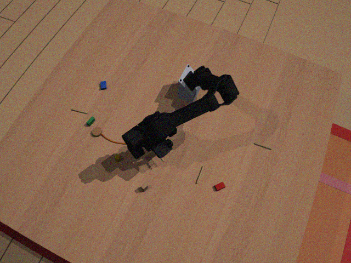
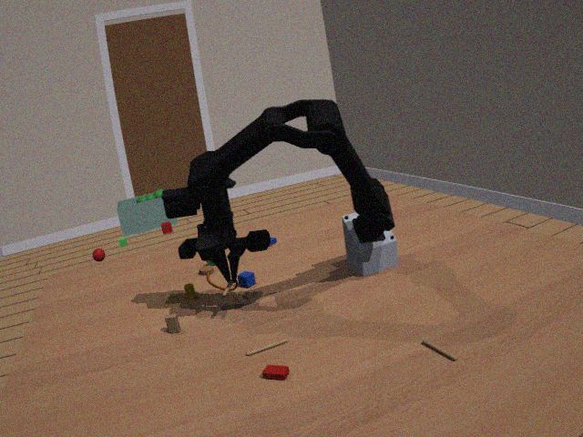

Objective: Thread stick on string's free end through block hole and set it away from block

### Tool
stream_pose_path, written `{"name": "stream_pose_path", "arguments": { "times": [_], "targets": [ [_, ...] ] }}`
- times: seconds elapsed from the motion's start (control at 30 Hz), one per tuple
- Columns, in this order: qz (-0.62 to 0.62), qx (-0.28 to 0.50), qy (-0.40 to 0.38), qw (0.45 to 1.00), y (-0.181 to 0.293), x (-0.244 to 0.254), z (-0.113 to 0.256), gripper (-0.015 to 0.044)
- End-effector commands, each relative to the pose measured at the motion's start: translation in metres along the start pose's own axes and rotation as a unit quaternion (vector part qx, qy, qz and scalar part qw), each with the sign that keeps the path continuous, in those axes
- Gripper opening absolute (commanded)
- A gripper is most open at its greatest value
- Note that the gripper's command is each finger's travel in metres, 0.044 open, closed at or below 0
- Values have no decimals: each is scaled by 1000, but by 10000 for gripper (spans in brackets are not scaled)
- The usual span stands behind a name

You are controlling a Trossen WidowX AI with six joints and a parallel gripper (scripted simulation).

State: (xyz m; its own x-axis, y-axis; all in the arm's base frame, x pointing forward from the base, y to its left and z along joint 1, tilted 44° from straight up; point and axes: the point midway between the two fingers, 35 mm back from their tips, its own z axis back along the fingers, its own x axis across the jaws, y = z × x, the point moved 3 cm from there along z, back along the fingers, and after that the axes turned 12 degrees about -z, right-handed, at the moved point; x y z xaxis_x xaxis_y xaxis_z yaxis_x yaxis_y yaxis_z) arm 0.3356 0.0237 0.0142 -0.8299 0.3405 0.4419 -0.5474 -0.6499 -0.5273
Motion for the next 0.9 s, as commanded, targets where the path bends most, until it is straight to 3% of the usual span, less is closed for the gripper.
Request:
{"name": "stream_pose_path", "arguments": {
  "times": [0.0, 0.43, 0.87],
  "targets": [
    [-66, 1, 3, 998, -1, -6, 2, 0],
    [-294, -1, 4, 956, -1, -19, 3, 0],
    [-506, -2, 4, 863, 0, -33, 4, 0]
  ]
}}
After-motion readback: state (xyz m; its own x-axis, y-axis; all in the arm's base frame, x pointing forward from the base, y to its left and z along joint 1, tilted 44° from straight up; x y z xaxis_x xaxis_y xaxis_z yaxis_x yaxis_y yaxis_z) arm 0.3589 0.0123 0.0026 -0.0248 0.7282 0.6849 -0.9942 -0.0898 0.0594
